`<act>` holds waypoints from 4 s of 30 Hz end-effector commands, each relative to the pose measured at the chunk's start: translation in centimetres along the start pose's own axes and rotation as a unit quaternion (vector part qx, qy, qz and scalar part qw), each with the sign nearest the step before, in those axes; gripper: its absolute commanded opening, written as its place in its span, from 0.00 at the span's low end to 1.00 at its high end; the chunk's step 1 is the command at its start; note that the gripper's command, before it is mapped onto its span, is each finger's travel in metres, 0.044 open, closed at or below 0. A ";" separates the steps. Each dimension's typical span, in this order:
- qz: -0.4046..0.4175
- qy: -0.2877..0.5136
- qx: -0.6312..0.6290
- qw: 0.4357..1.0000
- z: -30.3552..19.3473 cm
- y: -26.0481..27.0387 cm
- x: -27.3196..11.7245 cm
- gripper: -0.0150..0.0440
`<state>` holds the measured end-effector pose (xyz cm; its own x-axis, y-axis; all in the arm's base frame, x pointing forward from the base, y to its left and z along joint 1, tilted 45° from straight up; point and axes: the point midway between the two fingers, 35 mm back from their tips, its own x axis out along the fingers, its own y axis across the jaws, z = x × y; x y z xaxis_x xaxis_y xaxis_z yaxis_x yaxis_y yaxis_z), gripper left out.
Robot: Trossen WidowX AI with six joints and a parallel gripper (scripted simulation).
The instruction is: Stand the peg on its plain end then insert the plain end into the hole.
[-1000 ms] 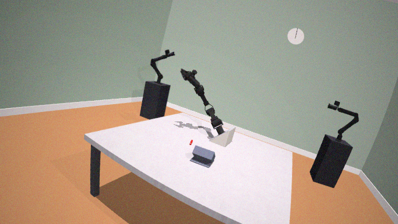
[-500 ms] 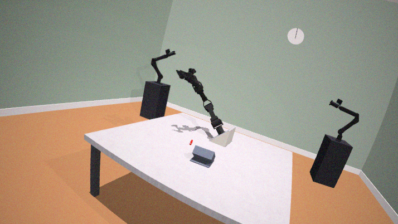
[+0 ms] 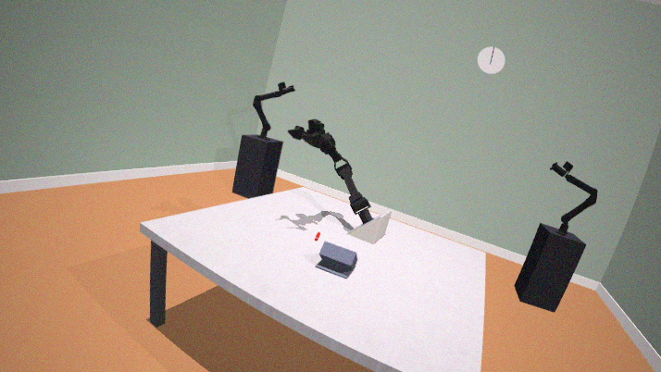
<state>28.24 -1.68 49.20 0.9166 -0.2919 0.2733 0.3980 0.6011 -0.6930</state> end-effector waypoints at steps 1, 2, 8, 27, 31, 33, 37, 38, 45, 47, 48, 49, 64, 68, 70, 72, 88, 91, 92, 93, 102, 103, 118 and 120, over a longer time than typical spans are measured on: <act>0.034 0.048 -0.003 0.998 -2.0 2.6 1.2 1.00; 0.044 0.062 -0.004 0.997 -2.6 3.3 1.5 1.00; 0.098 0.146 -0.015 0.984 -6.4 7.7 2.7 1.00; 0.212 0.421 -0.071 0.879 -19.5 17.6 0.8 1.00; 0.225 0.476 -0.090 0.845 -22.1 18.8 -0.4 1.00; 0.231 0.502 -0.100 0.828 -23.3 19.2 -1.1 1.00; 0.239 0.550 -0.121 0.791 -25.4 19.9 -2.6 1.00; 0.240 0.562 -0.127 0.781 -25.9 20.0 -3.0 1.00; 0.246 0.642 -0.172 0.706 -29.1 20.5 -5.9 1.00; 0.246 0.662 -0.186 0.683 -29.9 20.4 -6.8 1.00; 0.246 0.671 -0.194 0.672 -30.2 20.4 -7.2 1.00; 0.246 0.679 -0.200 0.662 -30.5 20.4 -7.5 1.00; 0.246 0.685 -0.204 0.655 -32.2 20.5 -7.8 1.00; 0.246 0.685 -0.204 0.655 -32.9 20.6 -7.8 1.00; 0.246 0.685 -0.204 0.655 -33.2 20.6 -7.8 1.00; 0.246 0.685 -0.204 0.655 -33.5 20.6 -7.8 1.00; 0.247 0.686 -0.203 0.654 -36.1 20.6 -8.0 1.00; 0.246 0.686 -0.204 0.654 -36.6 20.6 -8.0 1.00; 0.246 0.686 -0.204 0.654 -36.7 20.6 -8.1 1.00; 0.246 0.685 -0.204 0.654 -36.9 20.6 -8.1 1.00; 0.244 0.685 -0.206 0.655 -38.1 20.5 -8.2 1.00; 0.244 0.685 -0.206 0.655 -38.2 20.5 -8.2 1.00; 0.244 0.685 -0.206 0.655 -38.2 20.5 -8.2 0.44; 0.244 0.685 -0.206 0.655 -38.2 20.5 -8.2 0.44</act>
<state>27.41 -15.27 7.21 -0.0760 -0.6985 -0.7116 -0.2274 0.7070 -0.6697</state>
